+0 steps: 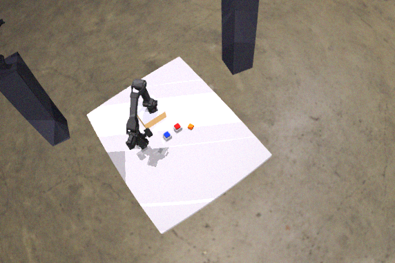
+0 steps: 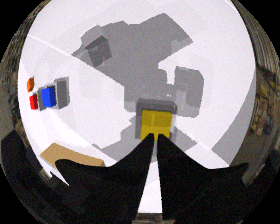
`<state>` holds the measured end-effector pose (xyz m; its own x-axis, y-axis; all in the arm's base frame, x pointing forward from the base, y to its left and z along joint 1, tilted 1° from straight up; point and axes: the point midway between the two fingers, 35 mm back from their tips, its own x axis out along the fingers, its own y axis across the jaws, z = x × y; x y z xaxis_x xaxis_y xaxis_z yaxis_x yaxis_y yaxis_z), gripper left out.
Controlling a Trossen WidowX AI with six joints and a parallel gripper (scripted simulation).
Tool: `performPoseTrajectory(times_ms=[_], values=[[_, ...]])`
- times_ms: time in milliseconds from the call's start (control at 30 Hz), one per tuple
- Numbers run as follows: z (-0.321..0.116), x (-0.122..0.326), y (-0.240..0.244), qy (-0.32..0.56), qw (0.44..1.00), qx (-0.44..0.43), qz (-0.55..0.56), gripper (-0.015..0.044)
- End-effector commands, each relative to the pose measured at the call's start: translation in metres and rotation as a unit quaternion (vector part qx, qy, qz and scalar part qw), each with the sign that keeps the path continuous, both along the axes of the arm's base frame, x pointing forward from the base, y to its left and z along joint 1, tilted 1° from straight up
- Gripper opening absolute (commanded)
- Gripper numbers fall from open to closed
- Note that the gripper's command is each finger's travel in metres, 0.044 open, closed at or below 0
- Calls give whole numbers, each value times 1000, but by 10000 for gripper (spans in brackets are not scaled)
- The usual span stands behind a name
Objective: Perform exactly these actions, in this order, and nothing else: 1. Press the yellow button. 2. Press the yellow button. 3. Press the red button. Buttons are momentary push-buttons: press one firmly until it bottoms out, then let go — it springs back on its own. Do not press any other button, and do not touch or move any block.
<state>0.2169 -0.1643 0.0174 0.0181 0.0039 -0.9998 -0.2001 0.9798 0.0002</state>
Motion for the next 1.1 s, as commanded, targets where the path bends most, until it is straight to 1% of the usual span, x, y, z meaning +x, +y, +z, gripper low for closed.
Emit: performPoseTrajectory(times_ms=[0,167,300,367,533,700,867,1067], values=[[10,0,-1,-1,1000,-4,2,20],[66,-1,-1,-1,1000,-4,2,20],[69,-1,-1,-1,1000,-4,2,20],[69,3,7,-1,1000,-4,2,20],[71,22,66,-3,1000,-2,1,20],[72,26,128,-3,1000,1,0,20],[72,15,185,-3,1000,4,-1,20],[71,-14,245,-2,1000,8,-2,20]])
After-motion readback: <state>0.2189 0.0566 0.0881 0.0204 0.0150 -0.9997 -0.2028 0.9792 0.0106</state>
